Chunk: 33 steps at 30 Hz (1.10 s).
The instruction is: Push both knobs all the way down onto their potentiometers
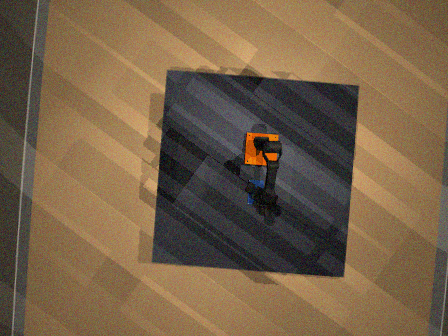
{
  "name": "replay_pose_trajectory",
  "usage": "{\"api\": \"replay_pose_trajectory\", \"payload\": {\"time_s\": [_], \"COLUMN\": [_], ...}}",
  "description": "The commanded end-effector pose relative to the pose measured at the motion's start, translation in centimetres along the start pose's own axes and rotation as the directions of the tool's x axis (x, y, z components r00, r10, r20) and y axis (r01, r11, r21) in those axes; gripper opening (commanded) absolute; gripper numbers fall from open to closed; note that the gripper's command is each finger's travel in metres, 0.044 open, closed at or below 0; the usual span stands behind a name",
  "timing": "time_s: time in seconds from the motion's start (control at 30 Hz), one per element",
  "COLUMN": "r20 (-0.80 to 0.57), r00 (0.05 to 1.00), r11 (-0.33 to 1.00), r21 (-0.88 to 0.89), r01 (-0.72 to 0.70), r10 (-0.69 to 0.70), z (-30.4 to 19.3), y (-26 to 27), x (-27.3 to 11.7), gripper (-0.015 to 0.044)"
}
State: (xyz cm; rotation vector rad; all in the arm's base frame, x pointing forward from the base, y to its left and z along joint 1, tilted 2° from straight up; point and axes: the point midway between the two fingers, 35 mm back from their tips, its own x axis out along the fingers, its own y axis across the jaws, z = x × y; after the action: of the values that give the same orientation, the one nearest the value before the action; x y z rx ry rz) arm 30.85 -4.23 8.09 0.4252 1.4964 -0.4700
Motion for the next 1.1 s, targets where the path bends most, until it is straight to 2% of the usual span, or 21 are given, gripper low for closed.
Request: {"api": "replay_pose_trajectory", "payload": {"time_s": [0.0,1.07], "r20": [-0.007,-0.007], "r00": [1.0,1.0], "r11": [1.0,1.0], "r21": [-0.003,-0.003], "r01": [-0.003,-0.003], "r10": [0.003,0.003], "z": [-0.11,-0.11], "y": [0.04,0.04], "x": [0.29,0.53], "gripper": [0.0,0.0]}}
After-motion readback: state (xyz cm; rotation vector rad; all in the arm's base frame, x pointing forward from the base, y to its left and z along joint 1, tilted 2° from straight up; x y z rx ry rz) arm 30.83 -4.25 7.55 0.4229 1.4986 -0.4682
